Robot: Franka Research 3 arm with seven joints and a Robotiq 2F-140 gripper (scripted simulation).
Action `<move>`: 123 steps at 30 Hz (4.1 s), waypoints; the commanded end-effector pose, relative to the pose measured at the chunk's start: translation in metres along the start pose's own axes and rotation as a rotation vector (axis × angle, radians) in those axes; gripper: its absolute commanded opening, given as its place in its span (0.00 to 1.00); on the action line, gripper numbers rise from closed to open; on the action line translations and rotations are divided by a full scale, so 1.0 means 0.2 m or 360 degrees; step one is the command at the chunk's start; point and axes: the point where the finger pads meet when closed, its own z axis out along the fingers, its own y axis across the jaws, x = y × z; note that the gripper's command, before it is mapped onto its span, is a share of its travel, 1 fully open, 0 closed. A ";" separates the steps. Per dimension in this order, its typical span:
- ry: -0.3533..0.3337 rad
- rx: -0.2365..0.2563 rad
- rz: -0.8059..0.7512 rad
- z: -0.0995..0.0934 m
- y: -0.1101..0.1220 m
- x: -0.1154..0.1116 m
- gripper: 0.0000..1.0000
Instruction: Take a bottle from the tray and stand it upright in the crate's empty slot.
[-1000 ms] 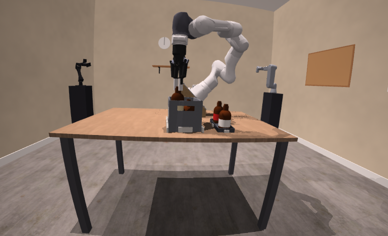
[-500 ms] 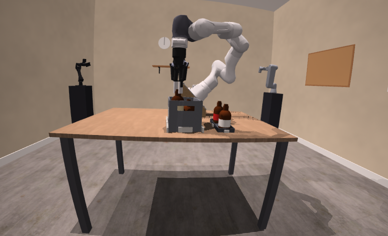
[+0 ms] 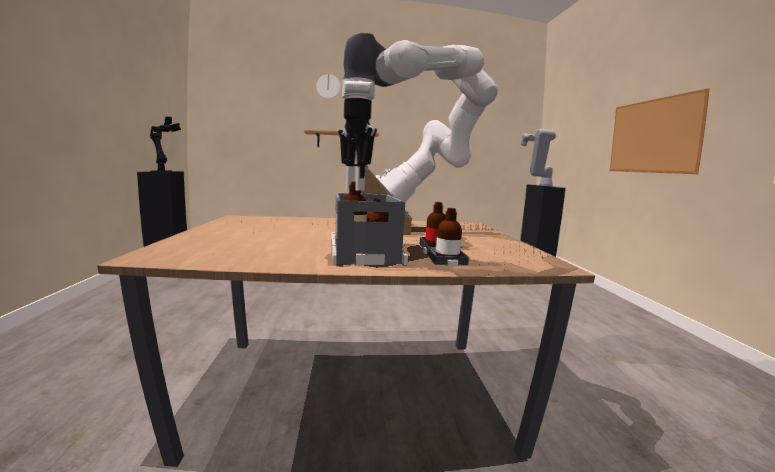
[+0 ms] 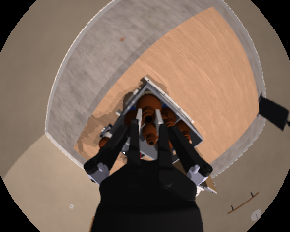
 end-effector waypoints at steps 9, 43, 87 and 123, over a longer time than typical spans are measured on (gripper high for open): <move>0.0016 0.0002 -0.0008 0.00 -0.01 0.02 0.00; 0.0016 0.0002 -0.0008 0.00 -0.01 0.02 0.00; 0.0016 0.0002 -0.0008 0.16 0.00 0.02 0.00; 0.0016 0.0002 -0.0008 0.20 0.00 0.02 0.00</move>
